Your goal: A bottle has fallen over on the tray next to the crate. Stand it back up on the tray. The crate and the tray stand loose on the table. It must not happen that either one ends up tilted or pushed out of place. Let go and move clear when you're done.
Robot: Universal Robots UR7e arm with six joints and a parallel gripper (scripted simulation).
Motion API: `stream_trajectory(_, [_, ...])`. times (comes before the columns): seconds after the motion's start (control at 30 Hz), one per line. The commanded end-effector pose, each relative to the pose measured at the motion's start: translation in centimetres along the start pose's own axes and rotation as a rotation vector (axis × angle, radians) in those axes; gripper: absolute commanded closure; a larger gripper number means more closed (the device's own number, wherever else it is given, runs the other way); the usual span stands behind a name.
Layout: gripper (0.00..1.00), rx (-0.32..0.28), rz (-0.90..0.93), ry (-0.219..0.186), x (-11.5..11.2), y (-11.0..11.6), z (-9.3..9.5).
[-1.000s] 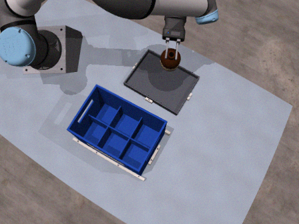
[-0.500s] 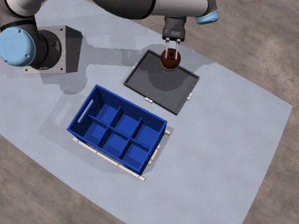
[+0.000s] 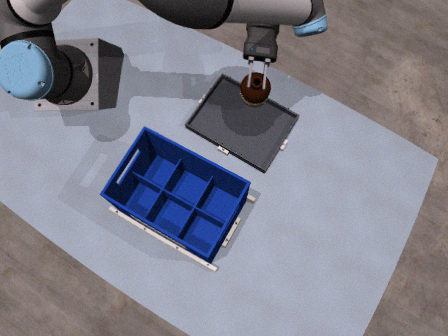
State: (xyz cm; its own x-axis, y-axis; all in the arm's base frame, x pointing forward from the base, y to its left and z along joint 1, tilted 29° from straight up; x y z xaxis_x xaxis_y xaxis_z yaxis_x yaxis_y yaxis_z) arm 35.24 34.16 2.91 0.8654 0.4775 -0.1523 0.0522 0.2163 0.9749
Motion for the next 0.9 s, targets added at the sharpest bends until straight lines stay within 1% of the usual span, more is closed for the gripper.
stream_trajectory(0.0, [1.0, 0.0, 0.001, 0.0, 0.0, 0.06, -0.02])
stream_trajectory(0.43, [1.0, 0.0, 0.001, 0.0, -0.09, 0.11, 0.14])
stream_trajectory(0.87, [1.0, 0.0, 0.001, 0.0, -0.53, 0.31, 0.93])
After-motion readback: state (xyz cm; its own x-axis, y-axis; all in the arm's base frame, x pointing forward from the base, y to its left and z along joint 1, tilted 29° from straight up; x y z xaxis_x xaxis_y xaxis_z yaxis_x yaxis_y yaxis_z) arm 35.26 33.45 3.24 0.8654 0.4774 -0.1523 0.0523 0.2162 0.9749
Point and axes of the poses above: the point where the finger pads meet when closed, its own z axis out along the fingers, its own x axis across the jaws, y = z × x, the point moved 9 cm from there along -z, back along the fingers, and after that the axes turned 12 degrees about -z, right-handed, at the moved point
